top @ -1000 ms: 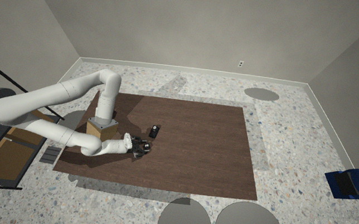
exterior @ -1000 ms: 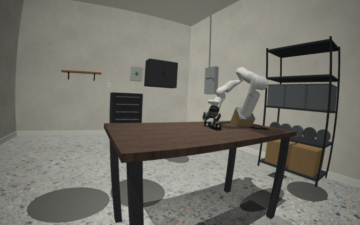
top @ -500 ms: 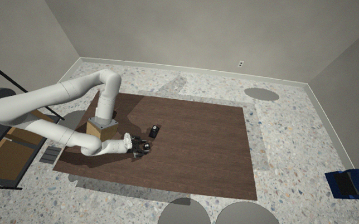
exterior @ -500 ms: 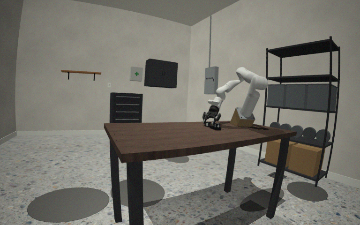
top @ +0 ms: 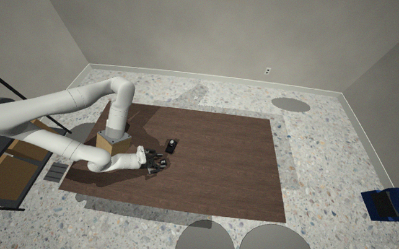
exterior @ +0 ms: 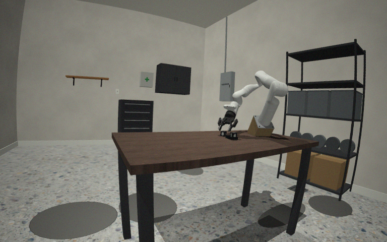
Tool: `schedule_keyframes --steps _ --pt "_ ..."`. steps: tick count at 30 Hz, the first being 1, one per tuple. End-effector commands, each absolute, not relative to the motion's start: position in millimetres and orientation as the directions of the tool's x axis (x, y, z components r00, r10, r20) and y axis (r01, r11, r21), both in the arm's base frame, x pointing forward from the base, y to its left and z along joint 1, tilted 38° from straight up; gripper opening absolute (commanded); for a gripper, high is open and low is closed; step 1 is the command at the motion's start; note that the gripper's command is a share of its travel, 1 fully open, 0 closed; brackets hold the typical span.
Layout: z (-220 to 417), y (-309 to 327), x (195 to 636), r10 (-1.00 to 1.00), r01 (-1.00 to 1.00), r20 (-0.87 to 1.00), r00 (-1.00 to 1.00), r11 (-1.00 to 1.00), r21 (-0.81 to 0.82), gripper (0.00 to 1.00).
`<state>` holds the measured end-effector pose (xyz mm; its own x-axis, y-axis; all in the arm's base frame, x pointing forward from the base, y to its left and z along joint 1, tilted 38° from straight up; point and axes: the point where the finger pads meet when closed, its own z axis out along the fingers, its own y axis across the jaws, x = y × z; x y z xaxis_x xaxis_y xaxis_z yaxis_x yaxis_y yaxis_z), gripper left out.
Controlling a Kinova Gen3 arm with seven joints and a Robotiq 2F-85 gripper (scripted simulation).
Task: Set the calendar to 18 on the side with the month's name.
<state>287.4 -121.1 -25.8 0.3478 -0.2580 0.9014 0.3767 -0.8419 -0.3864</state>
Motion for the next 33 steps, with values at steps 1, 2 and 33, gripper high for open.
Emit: schedule_keyframes --steps 1,2,33 --pt "-20 -129 282 -0.249 0.371 0.902 0.352 -0.848 -0.379 0.69" --pt "-17 -131 280 -0.249 0.371 0.902 0.352 -0.848 -0.379 0.69" --pt "9 -148 267 -0.224 0.372 0.885 0.408 -0.845 -0.385 0.69"
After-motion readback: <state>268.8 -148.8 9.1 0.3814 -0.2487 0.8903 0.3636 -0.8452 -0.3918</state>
